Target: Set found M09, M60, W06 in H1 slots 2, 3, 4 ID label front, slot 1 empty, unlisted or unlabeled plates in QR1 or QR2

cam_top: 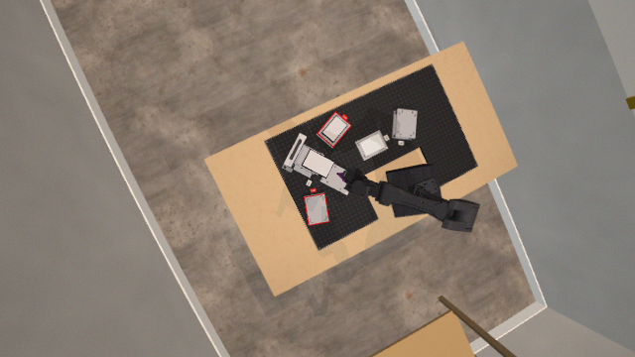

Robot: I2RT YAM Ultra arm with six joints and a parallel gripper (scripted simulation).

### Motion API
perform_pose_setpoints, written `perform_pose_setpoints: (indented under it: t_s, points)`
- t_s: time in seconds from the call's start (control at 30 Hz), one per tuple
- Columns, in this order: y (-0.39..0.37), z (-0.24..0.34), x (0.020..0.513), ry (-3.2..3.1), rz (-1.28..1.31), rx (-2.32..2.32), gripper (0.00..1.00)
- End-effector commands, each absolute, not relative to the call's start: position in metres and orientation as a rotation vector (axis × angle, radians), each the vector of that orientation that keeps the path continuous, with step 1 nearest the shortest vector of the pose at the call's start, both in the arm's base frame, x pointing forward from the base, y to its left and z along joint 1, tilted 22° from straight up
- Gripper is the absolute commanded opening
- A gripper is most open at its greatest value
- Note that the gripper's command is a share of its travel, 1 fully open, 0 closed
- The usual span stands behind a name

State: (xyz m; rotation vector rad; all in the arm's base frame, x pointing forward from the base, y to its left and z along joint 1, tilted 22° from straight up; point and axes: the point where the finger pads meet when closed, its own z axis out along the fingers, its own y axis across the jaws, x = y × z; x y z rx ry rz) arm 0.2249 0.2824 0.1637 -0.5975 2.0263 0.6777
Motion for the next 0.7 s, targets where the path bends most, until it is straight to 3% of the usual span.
perform_pose_setpoints:
  t_s: [0.0,0.67]
  points:
    - [0.2835,0.1689,0.2264,2.013,0.684,-0.592,0.0]
    - [0.2899,0.1723,0.235,2.012,0.684,-0.592,0.0]
